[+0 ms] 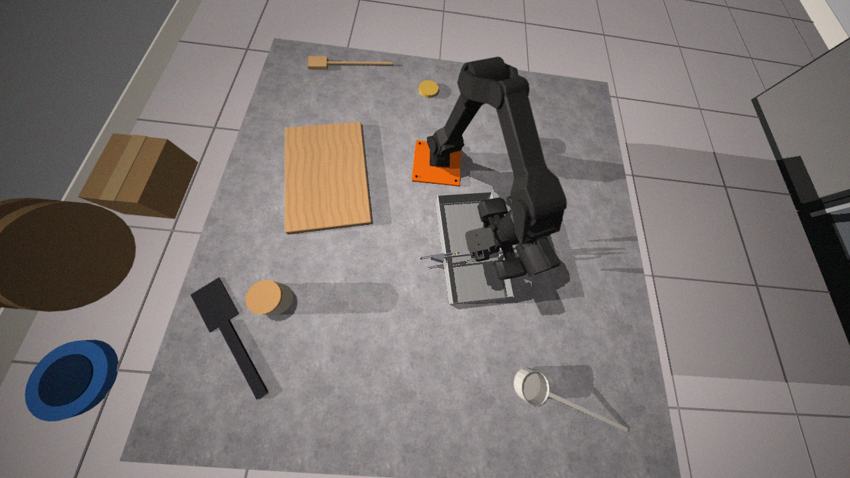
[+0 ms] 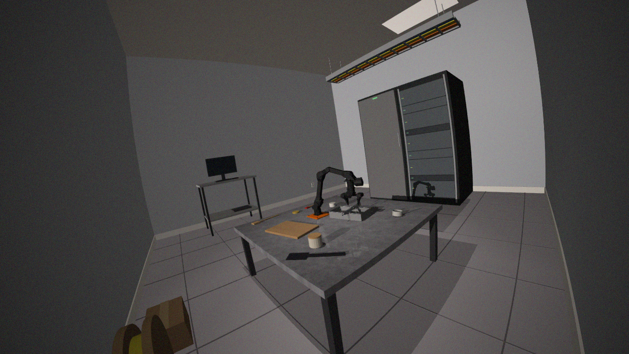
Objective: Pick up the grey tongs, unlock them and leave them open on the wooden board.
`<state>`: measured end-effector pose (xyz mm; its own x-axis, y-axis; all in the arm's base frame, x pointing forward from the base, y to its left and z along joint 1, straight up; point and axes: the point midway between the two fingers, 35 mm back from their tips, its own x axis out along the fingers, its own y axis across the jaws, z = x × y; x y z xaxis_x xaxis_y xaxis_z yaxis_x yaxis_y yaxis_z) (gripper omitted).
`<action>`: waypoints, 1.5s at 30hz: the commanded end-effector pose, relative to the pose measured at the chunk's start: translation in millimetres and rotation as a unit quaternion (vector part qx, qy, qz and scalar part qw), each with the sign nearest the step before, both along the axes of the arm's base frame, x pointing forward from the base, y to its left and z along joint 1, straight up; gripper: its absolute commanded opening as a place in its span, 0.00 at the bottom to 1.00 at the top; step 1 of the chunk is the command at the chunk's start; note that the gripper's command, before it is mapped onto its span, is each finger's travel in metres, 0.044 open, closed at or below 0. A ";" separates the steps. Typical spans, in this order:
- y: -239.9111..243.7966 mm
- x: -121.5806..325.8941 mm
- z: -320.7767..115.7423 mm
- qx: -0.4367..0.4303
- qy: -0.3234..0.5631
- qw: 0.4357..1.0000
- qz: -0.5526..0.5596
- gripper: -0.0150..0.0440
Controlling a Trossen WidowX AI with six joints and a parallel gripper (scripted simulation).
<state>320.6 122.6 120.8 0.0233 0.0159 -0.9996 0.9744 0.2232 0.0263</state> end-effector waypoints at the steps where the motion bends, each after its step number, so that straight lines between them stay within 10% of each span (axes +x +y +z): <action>1: -0.4 -0.1 -8.1 -0.003 0.003 1.000 -0.003 1.00; 37: -0.3 -0.9 -61.1 -0.003 0.003 1.000 -0.003 1.00; 45: 0.3 -0.2 -57.8 0.000 0.001 1.000 0.000 0.64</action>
